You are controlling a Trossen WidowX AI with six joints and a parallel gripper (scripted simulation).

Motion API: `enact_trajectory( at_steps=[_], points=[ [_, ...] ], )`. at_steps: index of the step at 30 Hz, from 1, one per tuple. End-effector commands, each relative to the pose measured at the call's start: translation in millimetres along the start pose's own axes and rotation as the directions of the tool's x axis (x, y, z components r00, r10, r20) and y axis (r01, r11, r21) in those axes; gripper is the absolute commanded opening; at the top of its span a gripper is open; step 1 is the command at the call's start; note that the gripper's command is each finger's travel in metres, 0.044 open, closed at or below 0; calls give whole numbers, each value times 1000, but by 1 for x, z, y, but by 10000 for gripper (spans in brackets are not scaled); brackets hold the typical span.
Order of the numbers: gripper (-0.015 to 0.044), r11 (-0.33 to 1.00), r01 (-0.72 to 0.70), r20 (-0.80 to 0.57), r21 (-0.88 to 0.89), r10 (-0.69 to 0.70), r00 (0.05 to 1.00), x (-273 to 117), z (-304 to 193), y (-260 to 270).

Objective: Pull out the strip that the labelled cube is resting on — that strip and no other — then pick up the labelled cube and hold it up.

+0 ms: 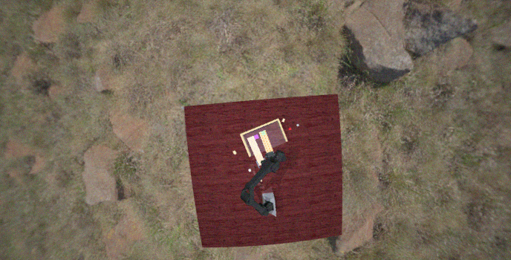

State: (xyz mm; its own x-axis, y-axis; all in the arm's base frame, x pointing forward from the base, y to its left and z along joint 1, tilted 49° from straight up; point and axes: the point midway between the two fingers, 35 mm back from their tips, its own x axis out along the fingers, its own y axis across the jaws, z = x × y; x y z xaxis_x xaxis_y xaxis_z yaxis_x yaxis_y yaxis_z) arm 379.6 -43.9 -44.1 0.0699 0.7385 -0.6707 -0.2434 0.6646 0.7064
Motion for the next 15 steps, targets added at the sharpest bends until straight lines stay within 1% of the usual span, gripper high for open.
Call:
enact_trajectory(
  at_steps=[1,15],
  points=[
    [0,1000,-8,-4,7,8,1000,10,-1,1],
    [0,1000,-10,-4,6,10,1000,28,-2,2]
  ],
)
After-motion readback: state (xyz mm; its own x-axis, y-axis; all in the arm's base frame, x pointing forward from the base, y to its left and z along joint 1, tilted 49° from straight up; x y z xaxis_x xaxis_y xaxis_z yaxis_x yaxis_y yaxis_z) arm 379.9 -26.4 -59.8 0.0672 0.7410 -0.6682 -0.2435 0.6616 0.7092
